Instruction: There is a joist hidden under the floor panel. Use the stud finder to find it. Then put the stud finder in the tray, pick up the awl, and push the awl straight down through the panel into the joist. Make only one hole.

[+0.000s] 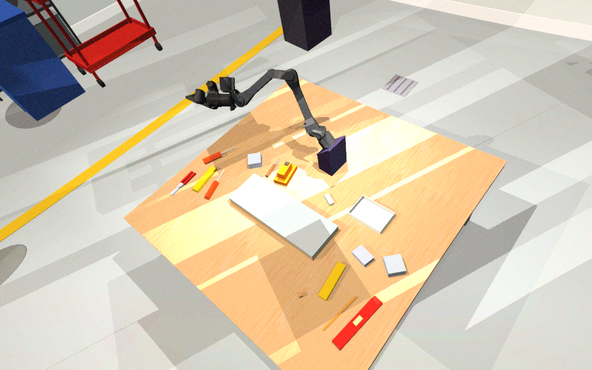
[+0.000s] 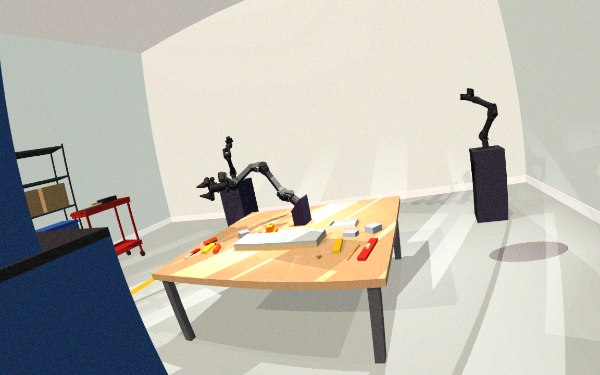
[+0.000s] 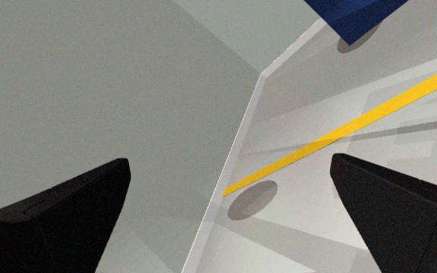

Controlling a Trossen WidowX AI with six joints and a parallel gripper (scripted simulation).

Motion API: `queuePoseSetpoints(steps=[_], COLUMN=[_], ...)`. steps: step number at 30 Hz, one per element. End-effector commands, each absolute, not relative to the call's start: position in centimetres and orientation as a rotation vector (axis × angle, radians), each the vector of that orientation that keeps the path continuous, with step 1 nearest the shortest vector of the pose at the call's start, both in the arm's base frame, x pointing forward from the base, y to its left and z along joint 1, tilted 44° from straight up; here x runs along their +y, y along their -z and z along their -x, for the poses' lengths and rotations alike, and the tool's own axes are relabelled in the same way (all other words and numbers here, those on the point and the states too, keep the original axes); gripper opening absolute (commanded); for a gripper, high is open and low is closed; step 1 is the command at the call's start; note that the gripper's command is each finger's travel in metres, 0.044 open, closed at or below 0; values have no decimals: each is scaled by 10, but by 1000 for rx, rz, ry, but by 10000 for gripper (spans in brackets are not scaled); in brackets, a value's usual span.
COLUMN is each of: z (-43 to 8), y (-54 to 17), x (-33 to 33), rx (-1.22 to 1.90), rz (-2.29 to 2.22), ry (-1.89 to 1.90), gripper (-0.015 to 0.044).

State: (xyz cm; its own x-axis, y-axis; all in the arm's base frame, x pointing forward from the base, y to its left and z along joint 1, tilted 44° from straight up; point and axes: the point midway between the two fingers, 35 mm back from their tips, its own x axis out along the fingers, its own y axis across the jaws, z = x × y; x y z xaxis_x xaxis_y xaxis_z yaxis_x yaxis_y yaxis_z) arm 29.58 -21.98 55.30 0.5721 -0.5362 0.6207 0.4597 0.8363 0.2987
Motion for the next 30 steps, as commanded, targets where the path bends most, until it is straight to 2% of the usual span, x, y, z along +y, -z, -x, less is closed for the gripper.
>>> queuePoseSetpoints(steps=[1,8,14,24,30], z=[-317,-339,-327,-249,-195], y=[-500,-379,-273,-123,-73], x=[-219,-200,-171,-120,-105], rx=[-547,-65,355,1017,1283], rz=[-79,55,241,667,891], ry=[657,714,667,401,210], gripper=[440,440,440,440,440])
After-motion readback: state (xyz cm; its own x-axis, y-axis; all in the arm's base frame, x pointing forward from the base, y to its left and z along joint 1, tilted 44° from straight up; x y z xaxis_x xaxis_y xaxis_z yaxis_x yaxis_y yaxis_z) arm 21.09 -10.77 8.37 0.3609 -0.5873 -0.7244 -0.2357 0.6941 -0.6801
